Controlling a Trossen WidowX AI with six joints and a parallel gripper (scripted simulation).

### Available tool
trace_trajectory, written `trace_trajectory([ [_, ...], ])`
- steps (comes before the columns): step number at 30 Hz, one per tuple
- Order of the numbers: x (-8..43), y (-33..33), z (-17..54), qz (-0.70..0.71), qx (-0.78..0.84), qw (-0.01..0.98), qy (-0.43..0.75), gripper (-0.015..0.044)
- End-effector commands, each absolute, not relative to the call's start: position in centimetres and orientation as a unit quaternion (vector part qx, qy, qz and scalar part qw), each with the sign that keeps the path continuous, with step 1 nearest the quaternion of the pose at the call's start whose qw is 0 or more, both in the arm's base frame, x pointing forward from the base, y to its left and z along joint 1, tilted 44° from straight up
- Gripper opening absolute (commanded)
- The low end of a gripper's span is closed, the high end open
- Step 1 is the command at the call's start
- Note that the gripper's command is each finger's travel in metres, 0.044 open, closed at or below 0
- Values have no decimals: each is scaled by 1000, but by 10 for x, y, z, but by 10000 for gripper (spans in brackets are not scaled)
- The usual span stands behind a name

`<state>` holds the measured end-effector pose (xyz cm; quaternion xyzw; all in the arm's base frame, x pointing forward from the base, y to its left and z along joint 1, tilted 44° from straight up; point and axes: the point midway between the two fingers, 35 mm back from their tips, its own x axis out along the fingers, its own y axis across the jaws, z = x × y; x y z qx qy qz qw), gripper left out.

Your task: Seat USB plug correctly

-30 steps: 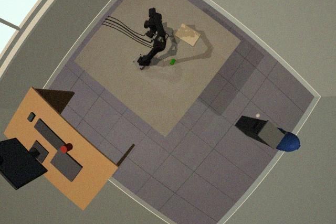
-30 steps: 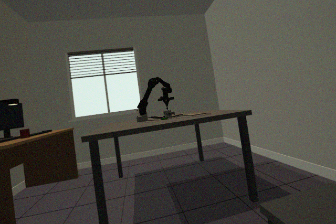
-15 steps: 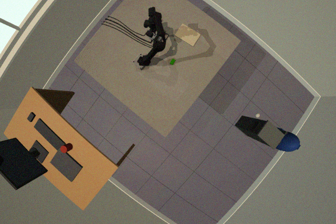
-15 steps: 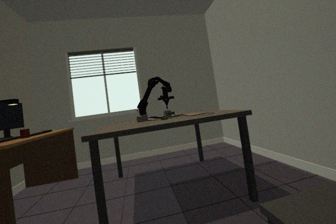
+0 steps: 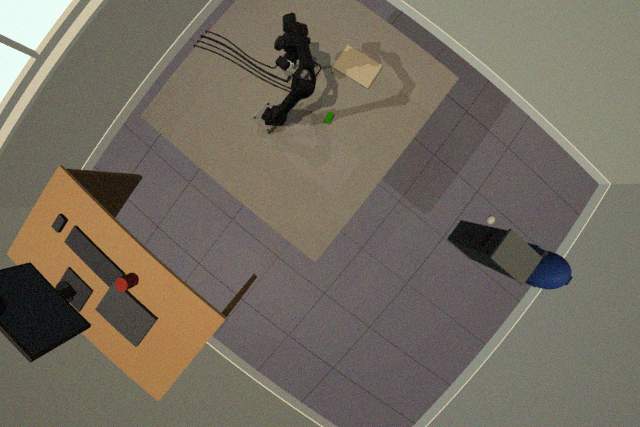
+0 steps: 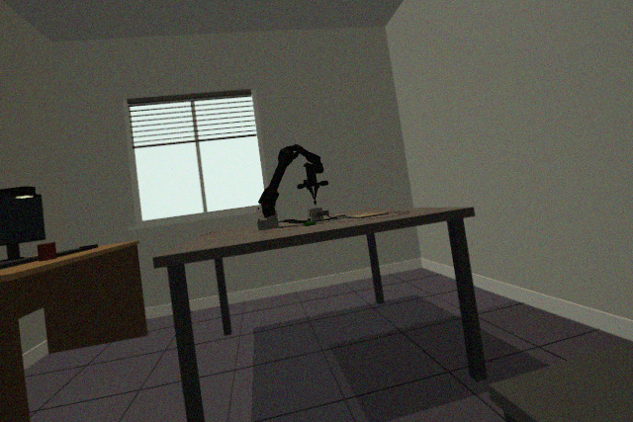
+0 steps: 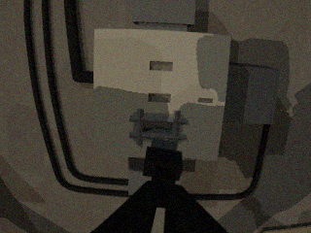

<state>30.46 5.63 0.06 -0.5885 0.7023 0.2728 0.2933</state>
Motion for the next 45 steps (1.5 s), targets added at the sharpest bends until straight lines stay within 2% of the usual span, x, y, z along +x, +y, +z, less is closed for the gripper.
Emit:
trace_trajectory([
  [1, 304, 56, 0, 238, -573, 321, 716, 0],
  [23, 304, 56, 0, 25, -458, 471, 754, 0],
  [45, 304, 56, 0, -190, -306, 582, 730, 0],
])
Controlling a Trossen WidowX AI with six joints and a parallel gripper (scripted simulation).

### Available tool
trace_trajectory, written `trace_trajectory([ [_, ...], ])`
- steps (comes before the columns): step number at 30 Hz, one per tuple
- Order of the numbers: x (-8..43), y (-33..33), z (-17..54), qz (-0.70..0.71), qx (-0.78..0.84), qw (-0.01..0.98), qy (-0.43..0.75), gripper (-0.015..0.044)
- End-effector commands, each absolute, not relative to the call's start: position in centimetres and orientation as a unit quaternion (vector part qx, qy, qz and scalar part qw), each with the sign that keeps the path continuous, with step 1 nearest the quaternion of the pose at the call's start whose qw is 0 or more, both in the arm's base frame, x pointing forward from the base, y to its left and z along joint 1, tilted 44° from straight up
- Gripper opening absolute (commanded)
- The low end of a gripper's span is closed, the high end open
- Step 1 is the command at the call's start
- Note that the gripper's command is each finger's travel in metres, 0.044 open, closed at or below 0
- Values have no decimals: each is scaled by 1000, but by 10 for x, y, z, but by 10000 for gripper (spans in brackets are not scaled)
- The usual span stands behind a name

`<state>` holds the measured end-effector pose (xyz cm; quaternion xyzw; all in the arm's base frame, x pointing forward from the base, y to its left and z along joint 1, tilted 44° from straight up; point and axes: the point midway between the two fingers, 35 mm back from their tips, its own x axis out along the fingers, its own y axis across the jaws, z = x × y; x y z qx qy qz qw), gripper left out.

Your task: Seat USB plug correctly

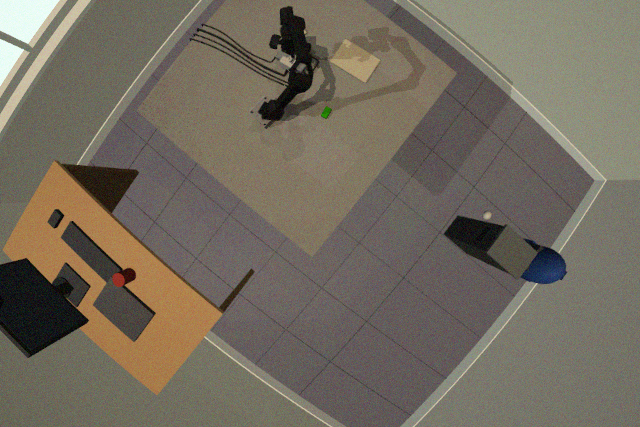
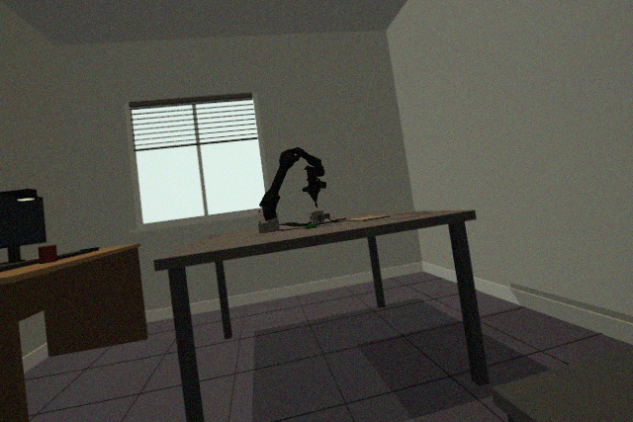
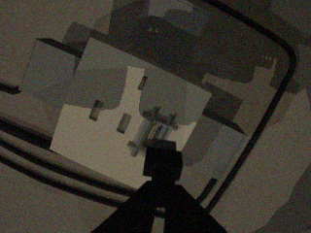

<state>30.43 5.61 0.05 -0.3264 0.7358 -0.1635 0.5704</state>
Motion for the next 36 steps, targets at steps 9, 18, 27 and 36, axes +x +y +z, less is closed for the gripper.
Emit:
trace_trajectory([
  [9, 304, 56, 0, -275, -235, 613, 702, 0],
  [18, 304, 56, 0, -355, -161, 637, 665, 0],
  [27, 304, 56, 0, -431, -85, 651, 619, 0],
  [36, 304, 56, 0, -501, -8, 657, 564, 0],
])
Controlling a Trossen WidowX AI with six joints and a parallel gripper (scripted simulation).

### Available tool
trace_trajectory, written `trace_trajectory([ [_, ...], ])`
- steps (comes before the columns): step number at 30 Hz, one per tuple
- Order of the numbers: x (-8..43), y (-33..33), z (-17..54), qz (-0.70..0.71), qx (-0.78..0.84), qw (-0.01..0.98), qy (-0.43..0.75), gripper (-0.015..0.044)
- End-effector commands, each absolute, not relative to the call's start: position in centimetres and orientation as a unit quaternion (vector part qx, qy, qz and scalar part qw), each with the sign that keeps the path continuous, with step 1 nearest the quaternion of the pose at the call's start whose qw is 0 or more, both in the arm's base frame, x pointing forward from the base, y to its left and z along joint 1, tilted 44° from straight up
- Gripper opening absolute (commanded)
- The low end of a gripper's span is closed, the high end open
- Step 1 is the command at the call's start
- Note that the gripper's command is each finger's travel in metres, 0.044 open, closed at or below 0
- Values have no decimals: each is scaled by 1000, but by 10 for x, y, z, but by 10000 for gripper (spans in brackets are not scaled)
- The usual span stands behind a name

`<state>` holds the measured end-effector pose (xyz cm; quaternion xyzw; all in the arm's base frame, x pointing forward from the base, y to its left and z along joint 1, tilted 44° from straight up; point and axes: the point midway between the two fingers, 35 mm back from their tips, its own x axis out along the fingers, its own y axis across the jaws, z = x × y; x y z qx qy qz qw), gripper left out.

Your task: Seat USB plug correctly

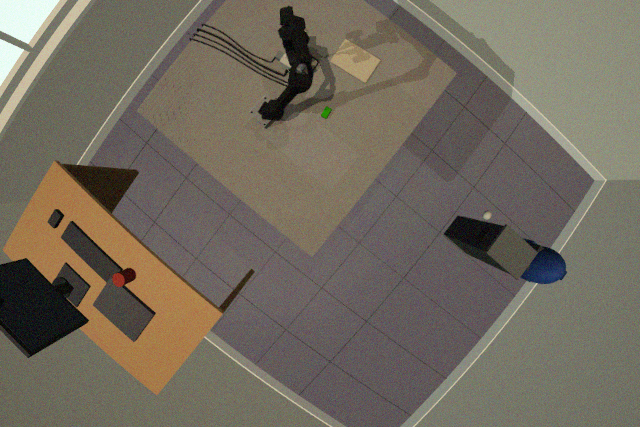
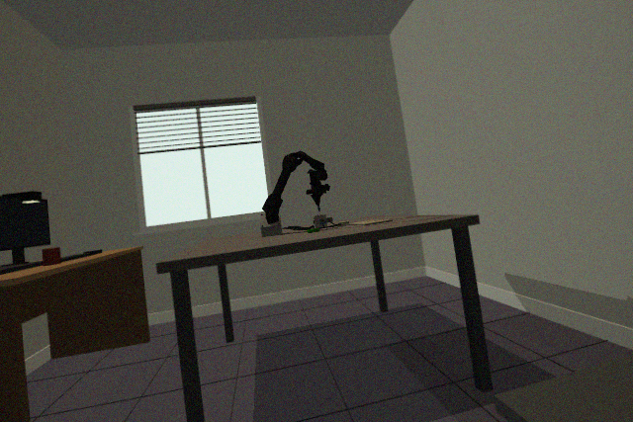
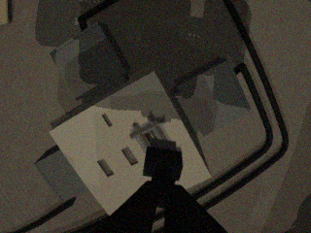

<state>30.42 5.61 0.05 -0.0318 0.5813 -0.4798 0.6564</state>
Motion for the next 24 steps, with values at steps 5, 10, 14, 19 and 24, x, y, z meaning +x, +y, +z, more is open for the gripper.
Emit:
trace_trajectory([
  [5, 304, 56, 0, -537, 35, 656, 530, 0],
  [10, 304, 56, 0, -570, 77, 652, 494, 0],
  [14, 304, 56, 0, -595, 111, 647, 463, 0],
  [19, 304, 56, 0, -624, 154, 639, 423, 0],
  [24, 304, 56, 0, -650, 195, 627, 381, 0],
])
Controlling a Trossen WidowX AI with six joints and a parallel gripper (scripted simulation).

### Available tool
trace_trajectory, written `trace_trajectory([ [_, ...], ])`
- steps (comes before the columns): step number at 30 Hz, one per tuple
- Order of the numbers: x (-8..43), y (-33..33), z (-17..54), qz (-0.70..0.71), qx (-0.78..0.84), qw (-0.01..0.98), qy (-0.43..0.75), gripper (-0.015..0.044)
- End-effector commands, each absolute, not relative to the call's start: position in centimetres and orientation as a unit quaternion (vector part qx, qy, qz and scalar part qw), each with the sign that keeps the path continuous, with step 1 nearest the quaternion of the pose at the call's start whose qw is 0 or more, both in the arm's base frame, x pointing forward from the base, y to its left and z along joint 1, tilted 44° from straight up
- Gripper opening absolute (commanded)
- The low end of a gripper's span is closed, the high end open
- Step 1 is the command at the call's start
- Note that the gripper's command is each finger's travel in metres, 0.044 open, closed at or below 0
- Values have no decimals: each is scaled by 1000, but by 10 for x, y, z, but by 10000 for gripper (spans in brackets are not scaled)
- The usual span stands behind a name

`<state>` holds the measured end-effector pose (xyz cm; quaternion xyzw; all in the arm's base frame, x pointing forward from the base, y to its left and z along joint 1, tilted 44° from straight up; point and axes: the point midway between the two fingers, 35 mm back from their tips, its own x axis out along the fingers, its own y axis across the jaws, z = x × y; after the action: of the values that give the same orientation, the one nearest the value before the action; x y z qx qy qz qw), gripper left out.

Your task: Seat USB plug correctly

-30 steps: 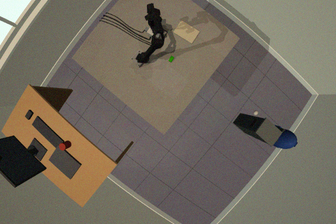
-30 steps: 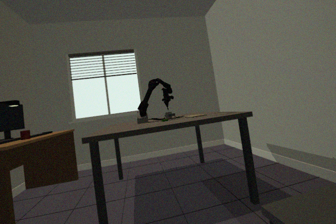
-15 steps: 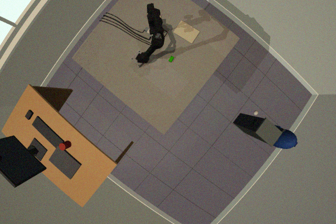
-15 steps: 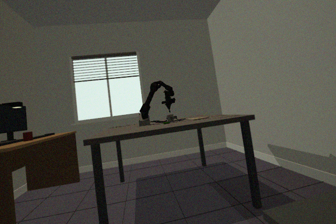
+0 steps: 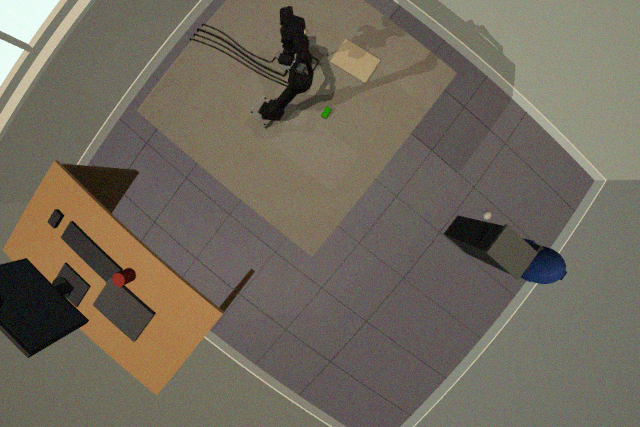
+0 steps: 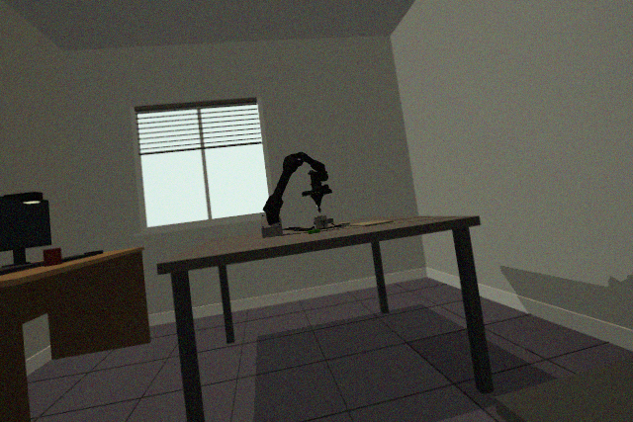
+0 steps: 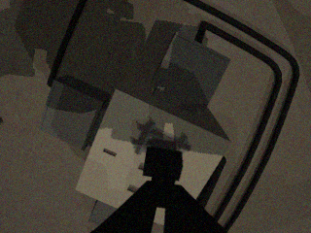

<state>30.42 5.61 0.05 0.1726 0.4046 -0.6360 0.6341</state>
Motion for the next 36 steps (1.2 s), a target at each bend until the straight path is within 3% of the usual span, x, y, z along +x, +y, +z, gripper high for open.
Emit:
trace_trajectory([
  [1, 304, 56, 0, -655, 203, 625, 373, 0],
  [36, 304, 55, -2, -676, 244, 610, 334, 0],
])
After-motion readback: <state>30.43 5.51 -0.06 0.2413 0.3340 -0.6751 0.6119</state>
